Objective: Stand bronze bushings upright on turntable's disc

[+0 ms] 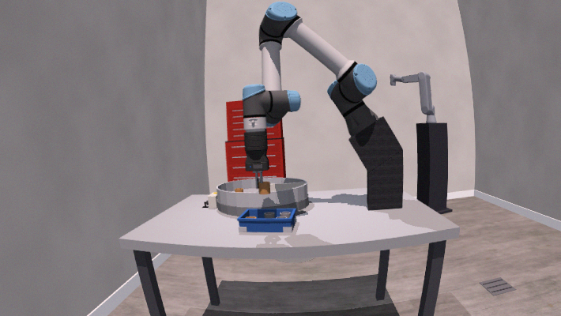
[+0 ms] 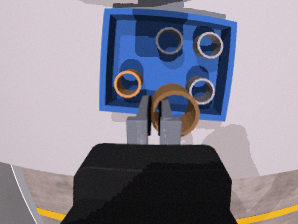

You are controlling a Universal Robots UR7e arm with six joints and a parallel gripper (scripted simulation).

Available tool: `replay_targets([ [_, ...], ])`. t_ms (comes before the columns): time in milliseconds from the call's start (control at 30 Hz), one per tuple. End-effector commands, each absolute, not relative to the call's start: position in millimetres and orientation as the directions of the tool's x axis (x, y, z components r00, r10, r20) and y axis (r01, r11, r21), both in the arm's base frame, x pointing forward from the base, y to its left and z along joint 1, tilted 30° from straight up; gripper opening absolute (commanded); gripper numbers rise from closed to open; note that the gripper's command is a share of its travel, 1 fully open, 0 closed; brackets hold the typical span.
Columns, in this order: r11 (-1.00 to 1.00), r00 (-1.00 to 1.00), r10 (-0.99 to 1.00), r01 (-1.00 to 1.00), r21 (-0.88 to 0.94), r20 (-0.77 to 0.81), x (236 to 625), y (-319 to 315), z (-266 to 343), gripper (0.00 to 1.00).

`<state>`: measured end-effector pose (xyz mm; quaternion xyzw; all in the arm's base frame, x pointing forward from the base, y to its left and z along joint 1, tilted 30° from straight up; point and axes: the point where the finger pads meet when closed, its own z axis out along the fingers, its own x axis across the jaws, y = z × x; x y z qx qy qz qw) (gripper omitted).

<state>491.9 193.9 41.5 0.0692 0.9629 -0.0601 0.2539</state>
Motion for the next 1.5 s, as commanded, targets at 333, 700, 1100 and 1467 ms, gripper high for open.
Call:
replay_targets([
  [333,0.983,-0.862,0.103,0.164,-0.081,-0.497,490,193,42,0.0],
  [700,0.983,-0.861,0.104,0.165,-0.08,-0.498,489,185,43,0.0],
  [1100,0.983,-0.861,0.104,0.165,-0.08,-0.498,485,169,43,0.0],
  [1467,0.983,-0.861,0.104,0.165,-0.08,-0.498,480,145,45,0.0],
])
